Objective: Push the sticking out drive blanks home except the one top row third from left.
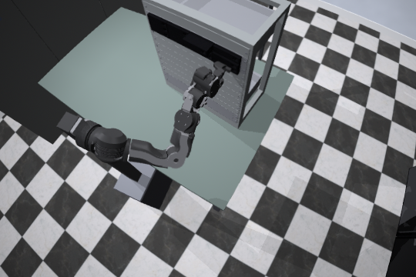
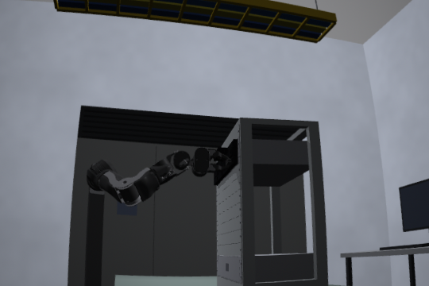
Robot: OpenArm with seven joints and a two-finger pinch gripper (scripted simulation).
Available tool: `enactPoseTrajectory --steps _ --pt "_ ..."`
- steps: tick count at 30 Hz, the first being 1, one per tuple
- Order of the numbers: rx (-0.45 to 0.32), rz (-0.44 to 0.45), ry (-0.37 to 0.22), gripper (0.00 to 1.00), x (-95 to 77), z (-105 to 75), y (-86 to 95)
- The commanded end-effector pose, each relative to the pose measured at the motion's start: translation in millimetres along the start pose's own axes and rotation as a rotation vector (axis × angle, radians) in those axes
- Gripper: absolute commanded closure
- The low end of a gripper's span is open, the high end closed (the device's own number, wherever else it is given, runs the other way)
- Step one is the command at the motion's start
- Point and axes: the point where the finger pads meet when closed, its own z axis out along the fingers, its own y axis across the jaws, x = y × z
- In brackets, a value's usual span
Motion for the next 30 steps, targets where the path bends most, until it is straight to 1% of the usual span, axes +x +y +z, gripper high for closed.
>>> enactPoseTrajectory --steps 1,30 --pt "-0.008 -0.005 0.02 1.0 5.4 1.7 0.8" --pt "-0.008 -0.005 0.02 1.0 6.4 5.0 0.5"
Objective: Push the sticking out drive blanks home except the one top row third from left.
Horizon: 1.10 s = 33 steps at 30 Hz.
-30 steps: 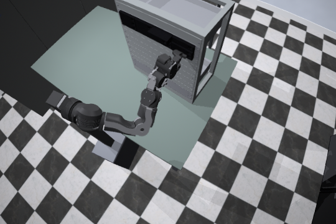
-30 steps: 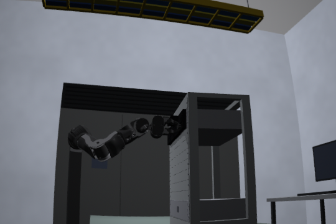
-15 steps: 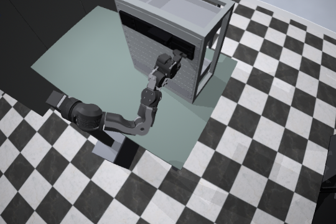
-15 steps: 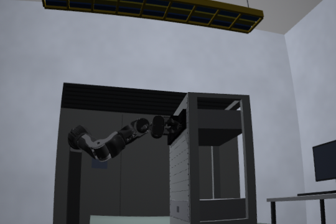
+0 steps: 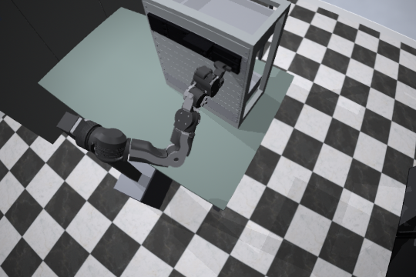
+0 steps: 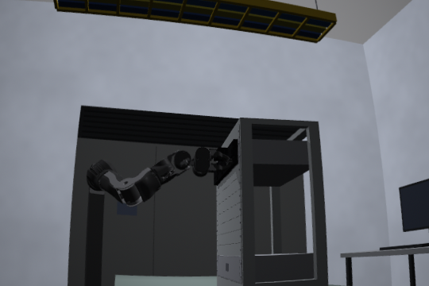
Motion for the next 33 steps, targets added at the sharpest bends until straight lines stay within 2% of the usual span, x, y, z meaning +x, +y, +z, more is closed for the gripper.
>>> enactPoseTrajectory --steps 1,15,25,27,33 --pt "-0.013 0.001 0.023 1.0 6.3 2.4 0.3" --pt "-0.013 -0.002 0.026 1.0 7.7 -3.1 0.1" --pt "-0.014 -0.002 0.025 1.0 7.0 -28.0 -0.3" --pt "-0.014 -0.002 0.025 1.0 7.0 -28.0 -0.3" --pt "-0.014 -0.002 0.025 1.0 6.5 -48.1 -0.7"
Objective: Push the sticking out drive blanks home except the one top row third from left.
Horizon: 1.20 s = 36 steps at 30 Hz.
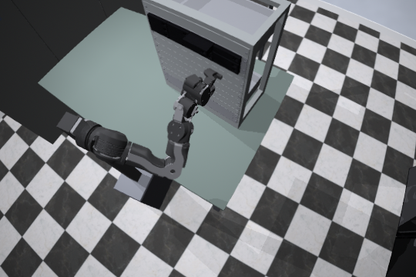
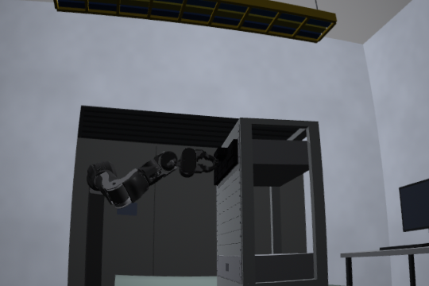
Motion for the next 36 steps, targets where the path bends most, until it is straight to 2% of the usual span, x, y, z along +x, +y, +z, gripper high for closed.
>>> enactPoseTrajectory --steps 1,9,11,16,21,28,34,36 --pt "0.0 0.006 -0.004 1.0 -1.2 -5.1 2.3" --pt "-0.003 0.007 -0.006 1.0 -1.2 -35.1 3.2" --pt "-0.003 0.007 -0.006 1.0 -1.2 -35.1 3.2" --pt "0.001 0.005 -0.004 1.0 -0.1 -50.8 1.8" --pt "0.003 0.004 -0.002 1.0 0.7 -58.3 0.9" --pt "0.004 0.005 -0.003 1.0 0.2 -59.0 1.0" --pt "0.006 0.006 -0.004 1.0 -8.2 -62.3 28.4" --pt "0.005 0.005 -0.004 1.0 -8.6 -62.6 30.7"
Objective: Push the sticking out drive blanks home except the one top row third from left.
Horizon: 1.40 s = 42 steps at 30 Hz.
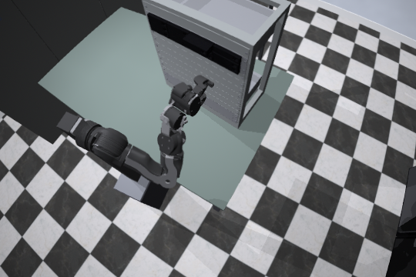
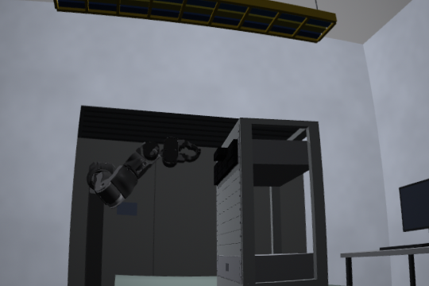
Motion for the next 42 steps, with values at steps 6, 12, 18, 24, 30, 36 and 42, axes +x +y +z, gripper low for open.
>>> enactPoseTrajectory --steps 6,12,18,24,30,36,42 --pt "0.015 0.008 0.004 1.0 0.5 2.8 -2.7" --pt "0.015 0.008 0.004 1.0 0.5 10.5 -2.8" --pt "0.016 0.008 0.005 1.0 0.7 30.5 -3.1" --pt "0.016 0.007 0.005 1.0 1.0 51.1 -3.2" --pt "0.015 0.007 0.005 1.0 1.1 61.3 -3.3" --pt "0.009 0.01 0.003 1.0 0.1 74.3 -1.2" --pt "0.007 0.011 0.003 1.0 -0.2 84.6 -0.5"
